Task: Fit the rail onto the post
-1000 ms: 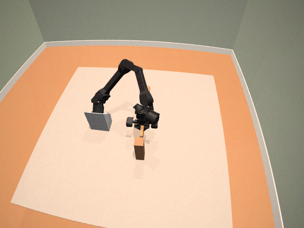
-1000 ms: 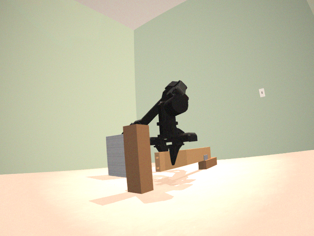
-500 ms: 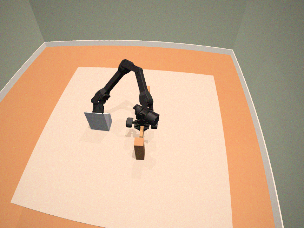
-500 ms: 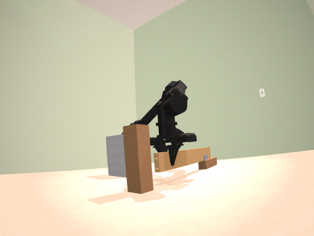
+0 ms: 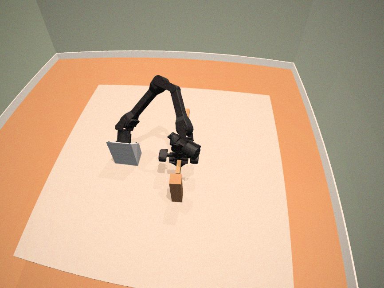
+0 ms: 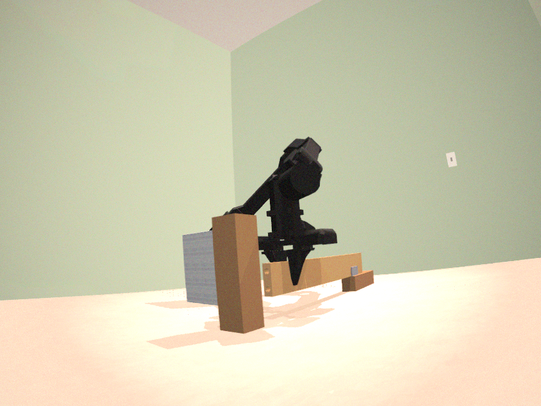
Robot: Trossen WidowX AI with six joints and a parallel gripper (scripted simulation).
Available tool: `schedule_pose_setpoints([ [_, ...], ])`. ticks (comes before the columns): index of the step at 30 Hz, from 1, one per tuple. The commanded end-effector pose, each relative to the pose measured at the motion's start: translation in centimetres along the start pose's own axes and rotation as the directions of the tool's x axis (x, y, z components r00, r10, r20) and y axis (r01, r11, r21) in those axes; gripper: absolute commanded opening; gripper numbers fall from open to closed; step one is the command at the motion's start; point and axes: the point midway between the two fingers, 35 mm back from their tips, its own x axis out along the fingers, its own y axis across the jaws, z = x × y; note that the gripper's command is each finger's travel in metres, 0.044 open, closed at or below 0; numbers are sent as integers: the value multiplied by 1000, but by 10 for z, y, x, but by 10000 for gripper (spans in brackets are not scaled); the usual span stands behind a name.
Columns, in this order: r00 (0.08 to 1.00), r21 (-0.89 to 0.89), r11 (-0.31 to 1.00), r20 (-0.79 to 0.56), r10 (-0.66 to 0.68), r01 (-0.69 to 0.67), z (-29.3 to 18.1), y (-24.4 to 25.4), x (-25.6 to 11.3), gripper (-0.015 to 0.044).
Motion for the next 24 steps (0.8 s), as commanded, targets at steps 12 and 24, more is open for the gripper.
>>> schedule_pose_setpoints([
  [12, 1000, -3, 1000, -6, -7, 7, -7, -3, -4, 0],
  [24, 1000, -3, 1000, -6, -7, 7, -10, -4, -4, 0],
])
